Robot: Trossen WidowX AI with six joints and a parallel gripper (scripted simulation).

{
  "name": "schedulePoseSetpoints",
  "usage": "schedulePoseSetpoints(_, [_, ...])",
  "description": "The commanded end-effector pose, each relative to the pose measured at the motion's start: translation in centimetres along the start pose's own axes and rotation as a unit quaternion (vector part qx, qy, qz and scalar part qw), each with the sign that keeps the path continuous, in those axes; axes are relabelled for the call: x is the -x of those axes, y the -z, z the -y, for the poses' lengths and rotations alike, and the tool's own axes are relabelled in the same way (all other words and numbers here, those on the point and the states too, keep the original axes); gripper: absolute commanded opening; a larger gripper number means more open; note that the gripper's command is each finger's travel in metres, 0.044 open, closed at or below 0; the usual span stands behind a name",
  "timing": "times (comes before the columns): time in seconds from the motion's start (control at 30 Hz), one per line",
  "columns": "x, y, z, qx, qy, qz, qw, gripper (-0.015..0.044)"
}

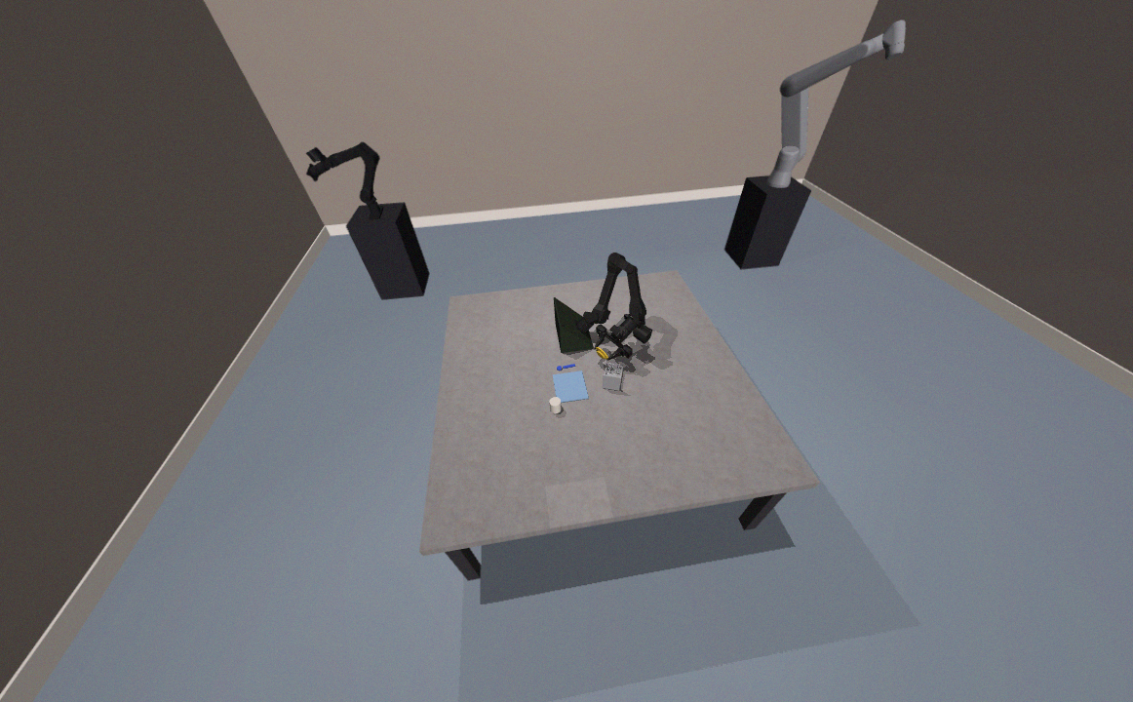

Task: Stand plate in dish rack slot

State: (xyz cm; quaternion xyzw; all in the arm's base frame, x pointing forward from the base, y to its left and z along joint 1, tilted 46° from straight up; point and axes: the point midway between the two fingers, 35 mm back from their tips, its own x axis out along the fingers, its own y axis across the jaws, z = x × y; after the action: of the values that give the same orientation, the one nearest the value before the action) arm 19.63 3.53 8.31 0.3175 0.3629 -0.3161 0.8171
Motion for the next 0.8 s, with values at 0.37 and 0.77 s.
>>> schedulePoseSetpoints(0.37, [1.4,0.1,-1.7,0.001,-0.122,0.097,0.988,0.0])
schedulePoseSetpoints(0.77, [3.3,0.2,-2.5,-0.027,-0.221,0.162,0.961,0.0])
